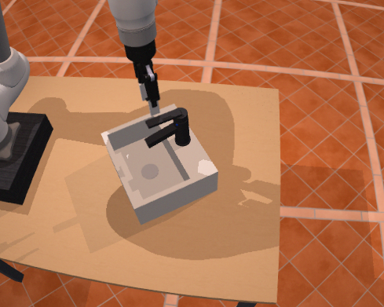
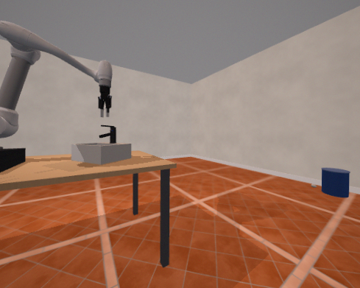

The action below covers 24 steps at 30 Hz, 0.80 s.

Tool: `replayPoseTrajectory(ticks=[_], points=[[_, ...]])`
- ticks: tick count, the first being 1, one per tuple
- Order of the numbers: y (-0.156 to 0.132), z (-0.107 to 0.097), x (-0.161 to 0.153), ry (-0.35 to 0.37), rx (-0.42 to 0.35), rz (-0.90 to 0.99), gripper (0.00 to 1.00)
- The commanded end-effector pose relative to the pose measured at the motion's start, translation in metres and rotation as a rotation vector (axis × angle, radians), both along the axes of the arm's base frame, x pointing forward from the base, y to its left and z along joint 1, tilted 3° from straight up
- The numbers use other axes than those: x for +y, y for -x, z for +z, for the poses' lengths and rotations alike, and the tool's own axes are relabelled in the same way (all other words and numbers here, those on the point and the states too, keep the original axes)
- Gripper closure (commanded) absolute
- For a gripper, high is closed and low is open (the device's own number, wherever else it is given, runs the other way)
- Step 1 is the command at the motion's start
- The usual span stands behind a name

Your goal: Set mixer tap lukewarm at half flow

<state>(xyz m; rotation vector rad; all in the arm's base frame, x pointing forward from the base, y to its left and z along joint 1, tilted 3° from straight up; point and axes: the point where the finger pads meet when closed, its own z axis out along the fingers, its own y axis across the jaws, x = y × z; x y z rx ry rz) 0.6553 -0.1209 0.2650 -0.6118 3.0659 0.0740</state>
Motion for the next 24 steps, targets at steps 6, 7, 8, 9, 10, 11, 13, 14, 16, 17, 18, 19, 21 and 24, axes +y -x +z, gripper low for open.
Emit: replayPoseTrajectory(ticks=[6,7,8,9,10,11,13,14,16,17,18,19,21,24], points=[[0.000,0.000,0.000,0.000,0.000,0.000,0.62],[0.000,0.000,0.000,0.000,0.000,0.000,0.62],[0.000,0.000,0.000,0.000,0.000,0.000,0.62],[0.000,-0.001,0.000,0.000,0.000,0.000,0.62],[0.000,-0.001,0.000,0.000,0.000,0.000,0.62],[0.000,-0.001,0.000,0.000,0.000,0.000,0.62],[0.000,-0.002,0.000,0.000,0.000,0.000,0.62],[0.000,-0.003,0.000,0.000,0.000,0.000,0.62],[0.000,-0.005,0.000,0.000,0.000,0.000,0.62],[0.000,-0.006,0.000,0.000,0.000,0.000,0.62],[0.000,-0.007,0.000,0.000,0.000,0.000,0.62],[0.000,-0.008,0.000,0.000,0.000,0.000,0.62],[0.000,-0.010,0.000,0.000,0.000,0.000,0.62],[0.000,-0.011,0.000,0.000,0.000,0.000,0.62]])
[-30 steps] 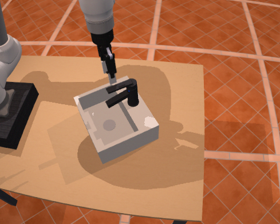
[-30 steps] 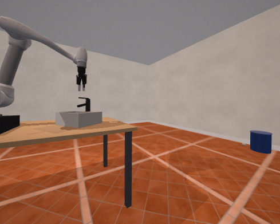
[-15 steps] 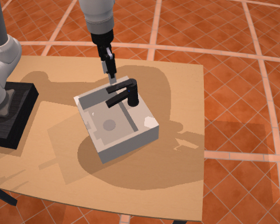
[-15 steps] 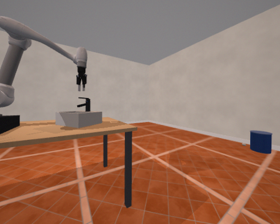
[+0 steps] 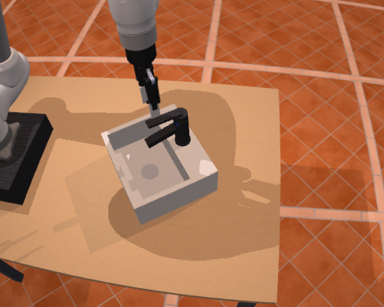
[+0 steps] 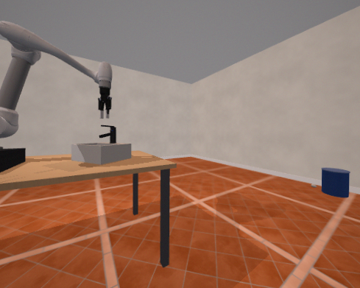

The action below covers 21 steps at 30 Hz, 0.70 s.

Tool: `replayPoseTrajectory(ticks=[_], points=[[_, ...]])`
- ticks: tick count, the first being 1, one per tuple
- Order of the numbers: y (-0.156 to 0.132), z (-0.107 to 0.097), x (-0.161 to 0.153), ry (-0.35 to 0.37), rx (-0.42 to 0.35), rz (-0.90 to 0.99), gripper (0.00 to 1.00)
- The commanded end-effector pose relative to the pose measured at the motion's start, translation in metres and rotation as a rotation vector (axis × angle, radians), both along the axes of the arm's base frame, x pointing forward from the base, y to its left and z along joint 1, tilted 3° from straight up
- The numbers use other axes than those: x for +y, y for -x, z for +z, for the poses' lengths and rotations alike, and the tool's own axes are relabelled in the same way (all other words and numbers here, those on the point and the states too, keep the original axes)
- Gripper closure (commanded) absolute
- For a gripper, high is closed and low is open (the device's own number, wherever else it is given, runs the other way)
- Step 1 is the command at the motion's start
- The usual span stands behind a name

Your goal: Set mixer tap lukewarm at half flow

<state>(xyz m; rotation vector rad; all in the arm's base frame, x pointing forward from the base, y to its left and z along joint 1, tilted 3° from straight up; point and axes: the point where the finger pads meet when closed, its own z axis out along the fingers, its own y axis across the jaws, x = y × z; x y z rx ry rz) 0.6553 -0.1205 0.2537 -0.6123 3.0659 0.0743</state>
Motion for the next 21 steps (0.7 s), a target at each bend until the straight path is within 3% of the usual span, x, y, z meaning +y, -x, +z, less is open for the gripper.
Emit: replayPoseTrajectory(ticks=[1,21], points=[[0.000,-0.002,0.000,0.000,0.000,0.000,0.62],[0.000,-0.031,0.001,0.000,0.000,0.000,0.62]])
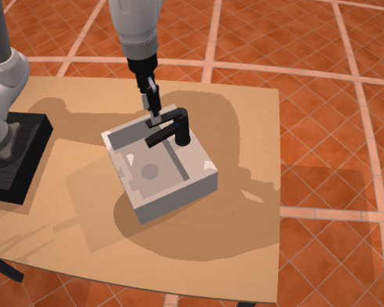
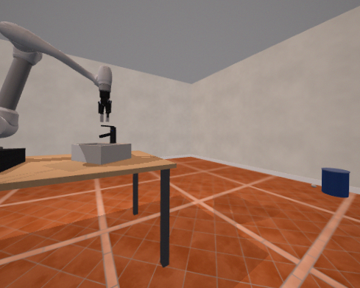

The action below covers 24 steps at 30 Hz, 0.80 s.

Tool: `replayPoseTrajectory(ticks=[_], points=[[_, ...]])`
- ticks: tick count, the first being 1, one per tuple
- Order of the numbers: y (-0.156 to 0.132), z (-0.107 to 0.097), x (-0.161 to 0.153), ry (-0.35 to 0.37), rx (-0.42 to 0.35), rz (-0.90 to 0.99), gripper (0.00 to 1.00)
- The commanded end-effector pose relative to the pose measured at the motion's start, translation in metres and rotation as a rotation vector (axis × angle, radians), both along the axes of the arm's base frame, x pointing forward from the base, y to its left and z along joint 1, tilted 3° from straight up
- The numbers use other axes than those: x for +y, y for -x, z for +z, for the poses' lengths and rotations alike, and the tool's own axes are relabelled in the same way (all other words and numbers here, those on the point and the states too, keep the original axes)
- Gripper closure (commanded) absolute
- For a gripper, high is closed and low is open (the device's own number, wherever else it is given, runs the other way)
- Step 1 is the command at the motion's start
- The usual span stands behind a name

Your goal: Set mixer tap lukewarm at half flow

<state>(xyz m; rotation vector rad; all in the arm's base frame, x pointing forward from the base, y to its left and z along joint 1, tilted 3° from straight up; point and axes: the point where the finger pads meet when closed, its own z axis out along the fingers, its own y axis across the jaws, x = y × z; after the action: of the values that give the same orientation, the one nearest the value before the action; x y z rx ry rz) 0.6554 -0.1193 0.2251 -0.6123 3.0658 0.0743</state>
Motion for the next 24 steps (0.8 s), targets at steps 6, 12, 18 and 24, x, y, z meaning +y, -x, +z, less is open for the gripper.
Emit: replayPoseTrajectory(ticks=[6,12,18,24], points=[[0.000,-0.009,0.000,0.000,0.000,0.000,0.62],[0.000,-0.013,0.001,0.000,0.000,0.000,0.62],[0.000,-0.015,0.001,0.000,0.000,0.000,0.62],[0.000,-0.015,0.001,0.000,0.000,0.000,0.62]])
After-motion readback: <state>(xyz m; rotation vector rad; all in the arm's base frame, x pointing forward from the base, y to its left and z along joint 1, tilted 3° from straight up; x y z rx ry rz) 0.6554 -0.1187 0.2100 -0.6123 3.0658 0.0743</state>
